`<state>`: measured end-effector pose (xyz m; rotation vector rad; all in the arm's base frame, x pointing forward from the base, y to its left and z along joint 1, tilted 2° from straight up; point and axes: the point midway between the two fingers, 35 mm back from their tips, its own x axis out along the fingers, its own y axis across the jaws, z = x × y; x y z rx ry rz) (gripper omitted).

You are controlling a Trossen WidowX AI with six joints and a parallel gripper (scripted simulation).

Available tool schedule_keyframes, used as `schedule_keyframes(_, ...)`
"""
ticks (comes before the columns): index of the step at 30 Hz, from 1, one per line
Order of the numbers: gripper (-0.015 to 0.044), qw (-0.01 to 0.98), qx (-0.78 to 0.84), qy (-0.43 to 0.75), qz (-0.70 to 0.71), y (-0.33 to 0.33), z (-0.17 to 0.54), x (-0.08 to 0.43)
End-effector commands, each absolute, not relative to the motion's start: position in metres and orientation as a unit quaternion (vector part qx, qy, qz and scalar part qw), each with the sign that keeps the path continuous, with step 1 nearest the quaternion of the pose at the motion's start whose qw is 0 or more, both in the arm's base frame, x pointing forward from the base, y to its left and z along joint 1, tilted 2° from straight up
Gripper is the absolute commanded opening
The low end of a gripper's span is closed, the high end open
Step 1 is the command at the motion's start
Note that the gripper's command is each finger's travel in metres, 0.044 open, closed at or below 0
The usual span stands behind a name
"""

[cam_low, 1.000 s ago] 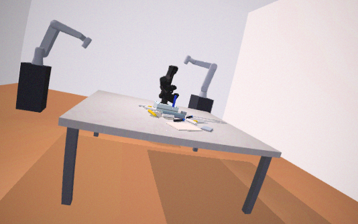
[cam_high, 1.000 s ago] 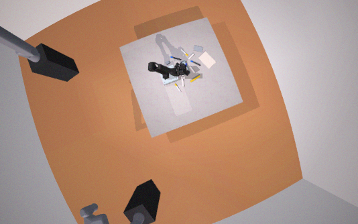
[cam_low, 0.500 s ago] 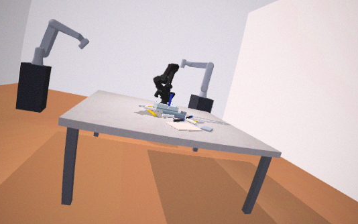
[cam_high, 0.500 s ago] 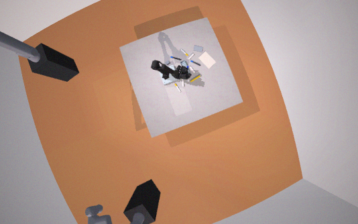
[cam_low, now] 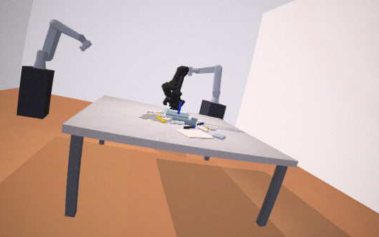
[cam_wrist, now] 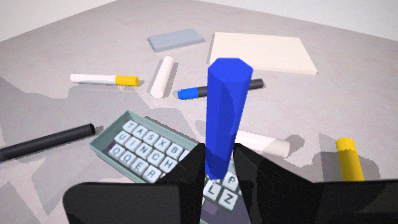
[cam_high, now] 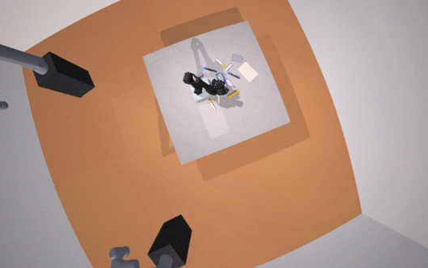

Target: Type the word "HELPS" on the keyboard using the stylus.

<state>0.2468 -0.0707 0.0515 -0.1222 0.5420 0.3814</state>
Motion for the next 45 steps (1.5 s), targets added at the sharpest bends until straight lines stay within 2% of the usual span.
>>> schedule_keyframes(1,0.0081,0.944,-0.059,0.266,0.188,-0.07,0.049,0.247)
schedule_keyframes(45,0.0081,0.944,-0.059,0.266,0.188,-0.07,0.031,0.246)
